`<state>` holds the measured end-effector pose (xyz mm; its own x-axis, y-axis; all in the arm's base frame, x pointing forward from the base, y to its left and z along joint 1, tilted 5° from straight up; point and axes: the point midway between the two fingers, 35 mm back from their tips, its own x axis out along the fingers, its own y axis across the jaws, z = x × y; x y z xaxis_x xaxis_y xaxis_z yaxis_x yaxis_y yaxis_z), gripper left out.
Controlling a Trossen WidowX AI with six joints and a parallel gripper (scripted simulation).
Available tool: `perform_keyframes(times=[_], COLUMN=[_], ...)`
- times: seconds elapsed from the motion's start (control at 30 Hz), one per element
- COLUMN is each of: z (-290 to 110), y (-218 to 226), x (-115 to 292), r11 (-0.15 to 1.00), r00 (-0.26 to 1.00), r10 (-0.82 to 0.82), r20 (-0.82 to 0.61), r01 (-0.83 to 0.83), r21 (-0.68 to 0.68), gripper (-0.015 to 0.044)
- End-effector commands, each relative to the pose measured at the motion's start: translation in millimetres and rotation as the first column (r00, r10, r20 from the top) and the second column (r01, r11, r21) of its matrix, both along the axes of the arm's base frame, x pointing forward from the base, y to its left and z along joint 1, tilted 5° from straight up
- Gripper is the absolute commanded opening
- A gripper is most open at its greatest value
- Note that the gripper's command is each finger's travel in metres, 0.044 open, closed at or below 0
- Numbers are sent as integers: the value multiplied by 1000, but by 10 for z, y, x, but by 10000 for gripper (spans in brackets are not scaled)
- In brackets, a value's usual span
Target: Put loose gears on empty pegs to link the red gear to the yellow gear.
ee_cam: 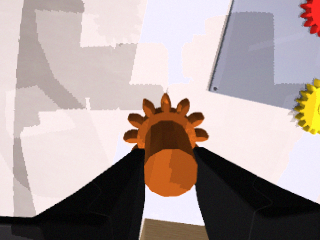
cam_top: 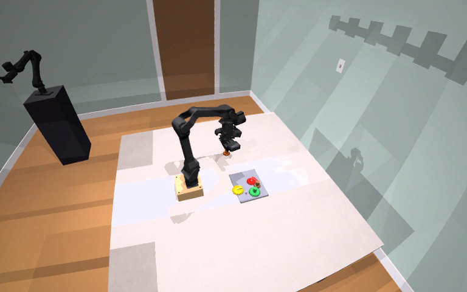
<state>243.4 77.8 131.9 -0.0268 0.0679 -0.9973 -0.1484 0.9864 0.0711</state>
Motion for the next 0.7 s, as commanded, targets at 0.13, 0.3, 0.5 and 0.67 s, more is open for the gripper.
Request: perform_keyframes(times=[0.13,0.3,0.5,0.67], z=[107,81,39,-8], y=[-28,-127,-207,-296], x=[-12,6,63,119], r11=[1000,998,998,998], r00=[1000,998,998,999], r10=[-6,-60,-57,-53], r20=[6,-1,0,1], r01=[6,60,57,53], r21=[0,-20,-20,-20], gripper=[0,0,0,0])
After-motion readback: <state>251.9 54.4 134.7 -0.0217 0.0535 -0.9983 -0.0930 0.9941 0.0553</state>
